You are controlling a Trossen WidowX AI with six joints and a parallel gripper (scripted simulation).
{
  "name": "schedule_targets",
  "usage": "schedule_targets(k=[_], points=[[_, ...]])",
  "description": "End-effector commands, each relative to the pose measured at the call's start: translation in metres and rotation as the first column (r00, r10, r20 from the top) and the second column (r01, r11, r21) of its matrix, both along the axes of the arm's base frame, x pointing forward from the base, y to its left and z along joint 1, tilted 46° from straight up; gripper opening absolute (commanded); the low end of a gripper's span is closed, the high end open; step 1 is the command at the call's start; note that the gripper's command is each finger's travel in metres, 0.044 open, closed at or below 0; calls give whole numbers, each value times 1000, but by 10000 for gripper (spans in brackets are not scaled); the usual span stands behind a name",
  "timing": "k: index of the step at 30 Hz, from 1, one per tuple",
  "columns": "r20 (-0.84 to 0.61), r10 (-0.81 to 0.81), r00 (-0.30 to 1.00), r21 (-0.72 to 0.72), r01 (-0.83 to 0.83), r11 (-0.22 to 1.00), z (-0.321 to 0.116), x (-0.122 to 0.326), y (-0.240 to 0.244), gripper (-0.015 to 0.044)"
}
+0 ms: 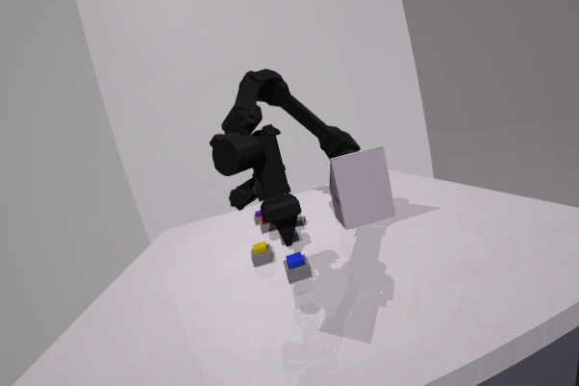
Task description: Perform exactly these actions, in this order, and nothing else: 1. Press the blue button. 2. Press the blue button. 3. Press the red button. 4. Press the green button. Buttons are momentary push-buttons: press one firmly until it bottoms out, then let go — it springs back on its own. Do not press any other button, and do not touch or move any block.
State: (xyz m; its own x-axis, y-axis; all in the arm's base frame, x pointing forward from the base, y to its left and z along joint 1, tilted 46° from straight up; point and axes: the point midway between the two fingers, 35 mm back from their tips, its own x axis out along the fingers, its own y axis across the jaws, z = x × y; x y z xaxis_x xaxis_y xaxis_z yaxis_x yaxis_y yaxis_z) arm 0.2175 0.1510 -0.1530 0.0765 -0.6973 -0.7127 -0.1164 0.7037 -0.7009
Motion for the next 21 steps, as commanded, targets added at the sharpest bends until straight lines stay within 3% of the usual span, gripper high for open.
schedule_targets(k=[1, 7, 21], points=[[-9, 6, 1000, -18, -7, 1000, -13, -3, -16, 164], [-9, 6, 1000, -18, -7, 1000, -13, -3, -16, 20], [-9, 6, 1000, -18, -7, 1000, -15, -3, -17, 20]])
